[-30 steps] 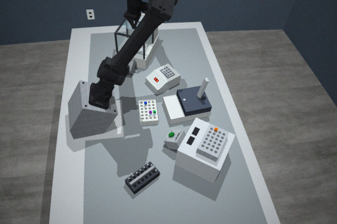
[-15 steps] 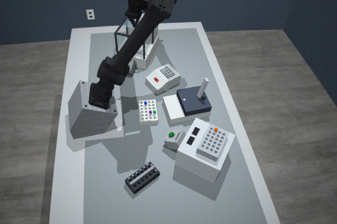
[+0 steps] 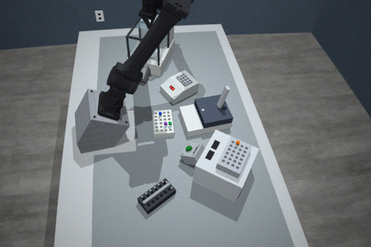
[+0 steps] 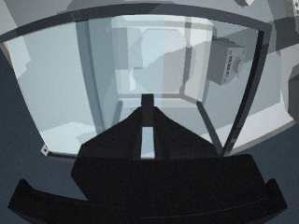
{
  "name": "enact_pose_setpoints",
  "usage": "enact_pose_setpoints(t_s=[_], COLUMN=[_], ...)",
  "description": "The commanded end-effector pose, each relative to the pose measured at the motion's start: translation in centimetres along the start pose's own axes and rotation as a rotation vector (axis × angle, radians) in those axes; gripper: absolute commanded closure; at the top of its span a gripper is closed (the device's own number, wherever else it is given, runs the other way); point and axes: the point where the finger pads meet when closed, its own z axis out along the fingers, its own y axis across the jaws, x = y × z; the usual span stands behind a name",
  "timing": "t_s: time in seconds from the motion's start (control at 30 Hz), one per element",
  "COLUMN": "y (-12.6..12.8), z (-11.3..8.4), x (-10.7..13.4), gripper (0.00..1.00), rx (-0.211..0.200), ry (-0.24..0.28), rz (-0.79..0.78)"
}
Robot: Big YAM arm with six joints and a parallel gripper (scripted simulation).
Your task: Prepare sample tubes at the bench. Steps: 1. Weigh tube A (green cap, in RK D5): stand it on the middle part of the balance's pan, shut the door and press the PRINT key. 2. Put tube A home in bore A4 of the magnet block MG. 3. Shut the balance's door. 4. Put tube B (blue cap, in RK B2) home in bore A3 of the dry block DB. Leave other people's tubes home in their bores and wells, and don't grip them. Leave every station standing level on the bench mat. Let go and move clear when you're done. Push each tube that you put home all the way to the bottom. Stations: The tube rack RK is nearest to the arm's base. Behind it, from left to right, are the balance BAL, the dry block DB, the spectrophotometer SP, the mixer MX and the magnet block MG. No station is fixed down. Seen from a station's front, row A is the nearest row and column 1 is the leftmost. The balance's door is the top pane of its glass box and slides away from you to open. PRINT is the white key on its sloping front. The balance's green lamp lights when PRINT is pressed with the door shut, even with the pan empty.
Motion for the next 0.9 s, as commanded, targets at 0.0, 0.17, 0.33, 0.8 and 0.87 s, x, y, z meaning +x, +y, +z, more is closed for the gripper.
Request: enact_pose_setpoints(t_s=[0.0,0.17,0.33,0.8,0.87], y=[2.4,2.9,3.4,4.6,4.8], z=[-0.7,-0.6,-0.6,-0.6,-0.6], x=[-0.5,-0.5,-0.5,-0.6,-0.6], gripper=[0.94,0.94,0.94,0.94,0.94], rx=[-0.023,-0.023,-0.023,-0.022,-0.022], ry=[0.009,0.009,0.009,0.009,0.009], rz=[0.019,0.019,0.019,0.019,0.019])
